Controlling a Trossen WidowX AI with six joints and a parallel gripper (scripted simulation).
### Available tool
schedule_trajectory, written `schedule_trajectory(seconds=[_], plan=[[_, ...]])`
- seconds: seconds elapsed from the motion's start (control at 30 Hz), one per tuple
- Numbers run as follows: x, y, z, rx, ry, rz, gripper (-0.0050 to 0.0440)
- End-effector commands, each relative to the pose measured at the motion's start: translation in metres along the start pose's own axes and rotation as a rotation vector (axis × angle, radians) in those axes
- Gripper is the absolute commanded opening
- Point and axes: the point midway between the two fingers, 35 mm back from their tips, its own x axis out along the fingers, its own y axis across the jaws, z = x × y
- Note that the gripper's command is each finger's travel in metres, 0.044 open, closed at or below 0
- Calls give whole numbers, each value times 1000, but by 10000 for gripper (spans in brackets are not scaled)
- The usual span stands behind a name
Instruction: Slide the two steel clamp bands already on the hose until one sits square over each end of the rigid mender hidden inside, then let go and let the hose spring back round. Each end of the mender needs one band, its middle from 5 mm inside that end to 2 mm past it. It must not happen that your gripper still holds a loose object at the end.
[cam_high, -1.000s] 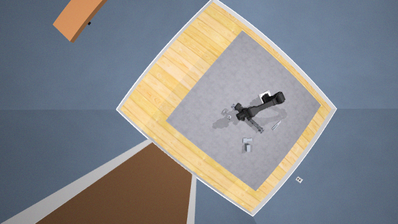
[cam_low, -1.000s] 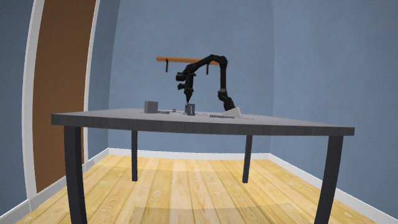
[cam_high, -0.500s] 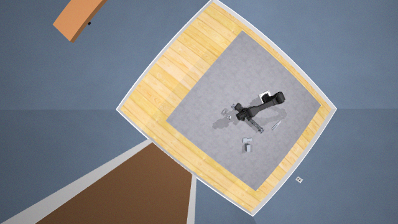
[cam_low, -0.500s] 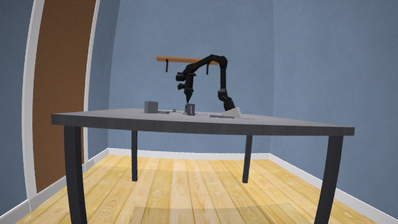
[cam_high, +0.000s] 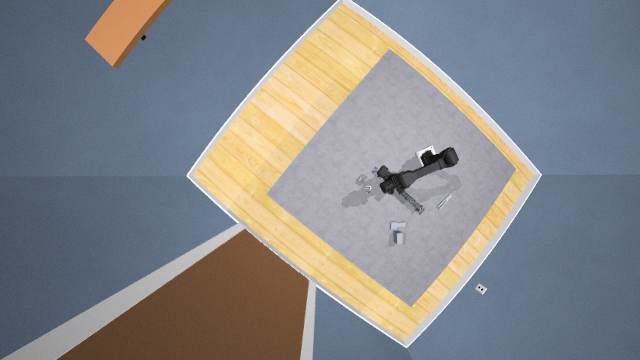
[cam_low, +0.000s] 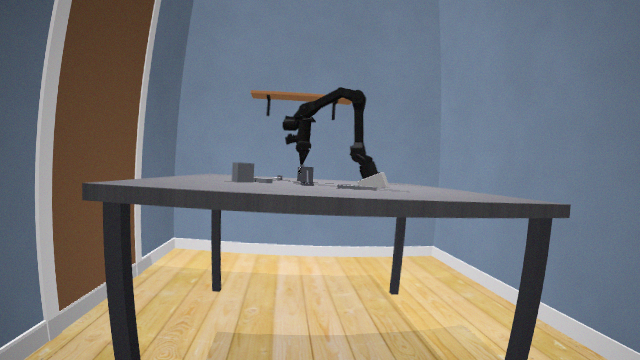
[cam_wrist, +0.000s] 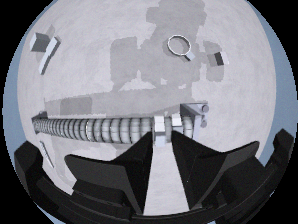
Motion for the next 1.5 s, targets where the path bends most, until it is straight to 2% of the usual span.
schedule_trajectory(seconds=[0.0, 1.47], plan=[[7, 1, -6, 2, 29, 9, 90], [7, 1, -6, 2, 29, 9, 90]])
